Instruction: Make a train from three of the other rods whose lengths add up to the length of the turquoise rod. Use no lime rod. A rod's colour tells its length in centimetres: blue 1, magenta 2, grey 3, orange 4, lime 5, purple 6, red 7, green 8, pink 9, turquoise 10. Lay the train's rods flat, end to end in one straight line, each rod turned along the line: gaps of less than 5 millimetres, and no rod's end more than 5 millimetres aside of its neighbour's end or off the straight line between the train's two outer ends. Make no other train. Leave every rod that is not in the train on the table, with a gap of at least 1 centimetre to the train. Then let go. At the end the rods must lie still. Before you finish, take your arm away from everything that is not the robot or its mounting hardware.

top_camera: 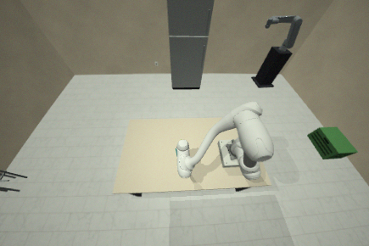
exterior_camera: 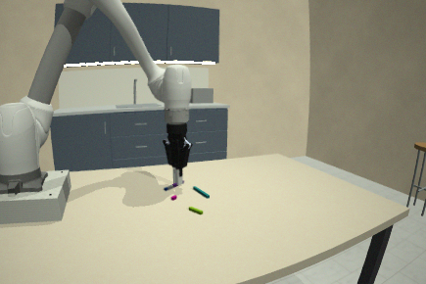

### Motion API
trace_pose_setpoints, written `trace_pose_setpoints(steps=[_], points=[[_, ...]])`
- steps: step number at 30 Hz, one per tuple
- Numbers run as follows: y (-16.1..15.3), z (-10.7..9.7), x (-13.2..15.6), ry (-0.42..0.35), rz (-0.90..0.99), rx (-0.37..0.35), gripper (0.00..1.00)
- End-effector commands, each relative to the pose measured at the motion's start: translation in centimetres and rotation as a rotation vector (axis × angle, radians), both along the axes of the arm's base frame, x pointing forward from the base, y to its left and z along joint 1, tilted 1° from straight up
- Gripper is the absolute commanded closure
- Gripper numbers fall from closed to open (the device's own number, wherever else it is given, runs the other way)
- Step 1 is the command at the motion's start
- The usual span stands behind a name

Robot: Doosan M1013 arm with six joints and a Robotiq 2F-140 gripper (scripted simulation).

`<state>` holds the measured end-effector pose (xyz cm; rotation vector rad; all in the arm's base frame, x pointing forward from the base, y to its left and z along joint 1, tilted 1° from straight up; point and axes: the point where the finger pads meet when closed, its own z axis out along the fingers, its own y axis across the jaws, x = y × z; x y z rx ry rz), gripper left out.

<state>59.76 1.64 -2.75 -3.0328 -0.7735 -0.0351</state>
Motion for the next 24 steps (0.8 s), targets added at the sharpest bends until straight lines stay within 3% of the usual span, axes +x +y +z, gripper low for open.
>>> trace_pose_setpoints(steps=[1, 10, 24], points=[[0.25, -0.33, -0.42, 0.005, 0.007, 0.0, 0.92], [0.25, -0.33, -0.42, 0.005, 0.007, 0.0, 0.85], [0.24, -0.04, -0.42, 0.005, 0.007, 0.0, 0.85]])
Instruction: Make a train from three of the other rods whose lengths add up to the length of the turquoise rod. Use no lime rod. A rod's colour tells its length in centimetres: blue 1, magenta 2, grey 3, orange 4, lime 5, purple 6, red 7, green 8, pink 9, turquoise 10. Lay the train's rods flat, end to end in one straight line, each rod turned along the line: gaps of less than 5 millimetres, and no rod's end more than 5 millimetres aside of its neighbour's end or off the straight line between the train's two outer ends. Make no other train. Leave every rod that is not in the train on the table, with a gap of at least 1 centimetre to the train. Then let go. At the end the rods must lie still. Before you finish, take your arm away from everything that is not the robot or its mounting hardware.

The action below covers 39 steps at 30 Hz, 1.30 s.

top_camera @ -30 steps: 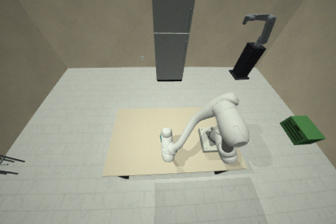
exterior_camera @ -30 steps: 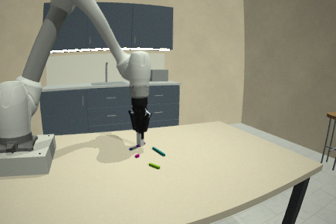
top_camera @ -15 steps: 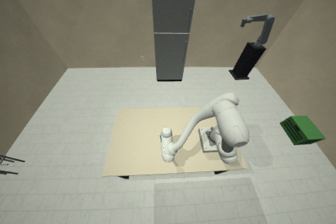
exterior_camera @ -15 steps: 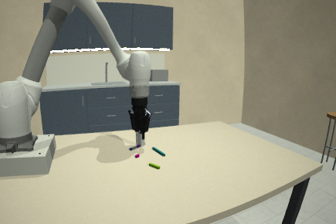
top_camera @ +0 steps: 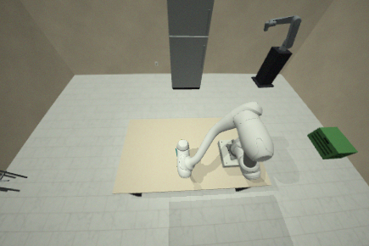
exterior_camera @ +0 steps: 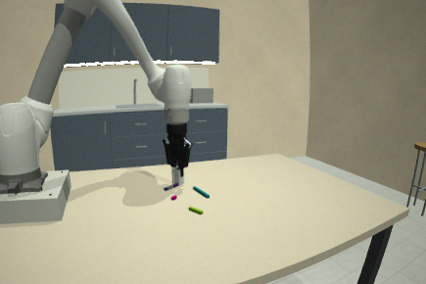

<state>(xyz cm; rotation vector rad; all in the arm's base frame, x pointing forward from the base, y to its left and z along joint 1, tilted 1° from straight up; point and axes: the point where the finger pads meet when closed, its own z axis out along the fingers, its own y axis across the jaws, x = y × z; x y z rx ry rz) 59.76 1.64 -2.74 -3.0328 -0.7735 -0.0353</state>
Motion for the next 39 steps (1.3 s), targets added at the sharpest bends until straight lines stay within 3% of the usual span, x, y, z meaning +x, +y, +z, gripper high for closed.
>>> trace_pose_setpoints(steps=[1, 7, 16, 28, 29, 39], points=[[0.2, 0.0, -0.4, 0.005, 0.007, 0.0, 0.85], [0.2, 1.9, -0.4, 0.005, 0.007, 0.0, 0.85], [0.1, 6.6, -0.5, 0.005, 0.007, 0.0, 0.85], [0.1, 8.7, -0.5, 0.005, 0.007, 0.0, 0.85], [0.1, 8.7, -0.5, 0.005, 0.007, 0.0, 0.0], [0.1, 8.7, -0.5, 0.005, 0.007, 0.0, 0.0]])
